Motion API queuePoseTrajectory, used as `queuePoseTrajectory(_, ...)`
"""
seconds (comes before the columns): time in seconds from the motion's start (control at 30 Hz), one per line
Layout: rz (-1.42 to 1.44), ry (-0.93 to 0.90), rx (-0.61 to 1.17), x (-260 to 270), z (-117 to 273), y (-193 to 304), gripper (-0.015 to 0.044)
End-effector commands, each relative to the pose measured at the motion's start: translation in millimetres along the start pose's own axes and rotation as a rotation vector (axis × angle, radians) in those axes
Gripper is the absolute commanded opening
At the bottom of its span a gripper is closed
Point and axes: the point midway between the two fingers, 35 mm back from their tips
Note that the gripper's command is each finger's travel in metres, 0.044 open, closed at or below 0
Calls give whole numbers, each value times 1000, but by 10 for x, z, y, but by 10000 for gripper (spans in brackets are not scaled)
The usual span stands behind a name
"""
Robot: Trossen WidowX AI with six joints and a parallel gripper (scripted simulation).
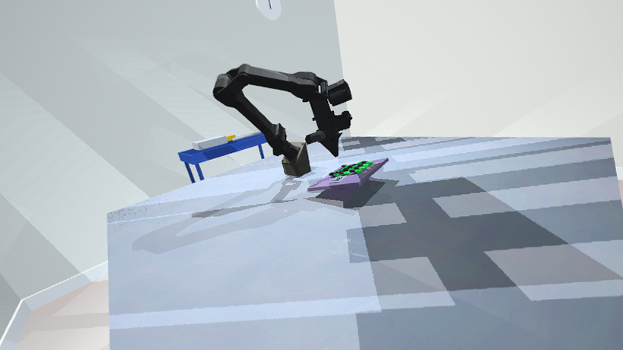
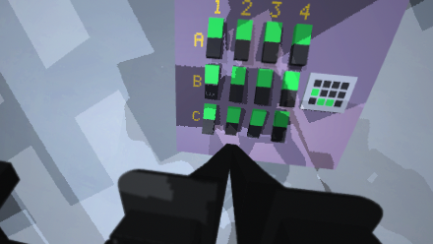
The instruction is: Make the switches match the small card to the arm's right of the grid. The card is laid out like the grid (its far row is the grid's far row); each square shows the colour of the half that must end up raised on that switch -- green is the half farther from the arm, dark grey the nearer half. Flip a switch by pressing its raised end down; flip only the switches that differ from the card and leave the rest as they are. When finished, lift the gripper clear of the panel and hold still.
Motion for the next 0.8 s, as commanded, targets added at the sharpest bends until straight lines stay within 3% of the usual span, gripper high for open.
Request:
queuePoseTrajectory(0.0,-8,-2,3,-11,214,0,0)
queuePoseTrajectory(0.13,-8,-3,3,-18,226,-66,0)
queuePoseTrajectory(0.3,-10,-2,1,-79,281,-491,0)
queuePoseTrajectory(0.77,-10,-2,1,-82,283,-507,0)
Point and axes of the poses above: the point midway between the two fingers, 35 mm back from their tips, its own z axis back along the fingers, its own x axis across the jaws, y = z × x, and after that the axes turned 8 degrees about -z, right-handed
